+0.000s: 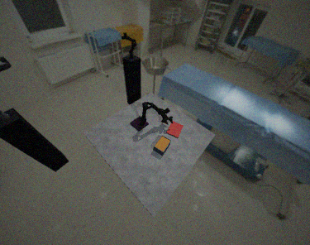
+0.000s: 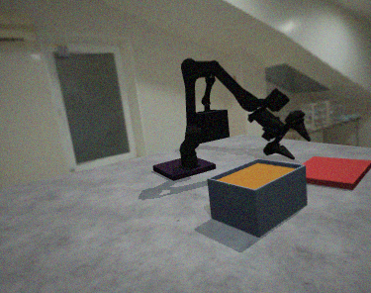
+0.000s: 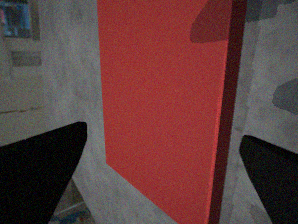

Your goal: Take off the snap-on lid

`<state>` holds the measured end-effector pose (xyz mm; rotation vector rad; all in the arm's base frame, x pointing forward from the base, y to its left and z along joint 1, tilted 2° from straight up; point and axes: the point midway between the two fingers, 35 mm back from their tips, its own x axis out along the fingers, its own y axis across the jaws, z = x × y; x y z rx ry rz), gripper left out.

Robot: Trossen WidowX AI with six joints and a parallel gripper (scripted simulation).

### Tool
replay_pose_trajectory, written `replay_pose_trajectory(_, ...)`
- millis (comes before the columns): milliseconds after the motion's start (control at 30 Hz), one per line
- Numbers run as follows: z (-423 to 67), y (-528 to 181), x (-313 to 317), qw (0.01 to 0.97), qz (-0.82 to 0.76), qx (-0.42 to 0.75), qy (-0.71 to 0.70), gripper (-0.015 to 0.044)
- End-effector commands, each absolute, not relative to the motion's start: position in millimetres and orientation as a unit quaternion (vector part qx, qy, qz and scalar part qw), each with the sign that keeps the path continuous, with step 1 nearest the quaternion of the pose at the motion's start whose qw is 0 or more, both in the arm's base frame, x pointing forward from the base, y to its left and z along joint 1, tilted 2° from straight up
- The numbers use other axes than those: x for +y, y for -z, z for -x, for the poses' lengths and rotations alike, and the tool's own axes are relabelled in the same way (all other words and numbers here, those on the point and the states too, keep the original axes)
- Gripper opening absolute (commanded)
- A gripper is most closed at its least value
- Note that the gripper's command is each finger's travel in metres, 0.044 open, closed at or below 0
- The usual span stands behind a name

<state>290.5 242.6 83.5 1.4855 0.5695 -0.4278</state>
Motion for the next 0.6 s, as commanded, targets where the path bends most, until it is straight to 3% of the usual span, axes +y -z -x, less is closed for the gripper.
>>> replay_pose_trajectory(0,-280,-79,239,0.681,-0.658,0.253,0.195,0.044)
replay_pose_trajectory(567,-246,-77,236,0.681,-0.658,0.254,0.196,0.044)
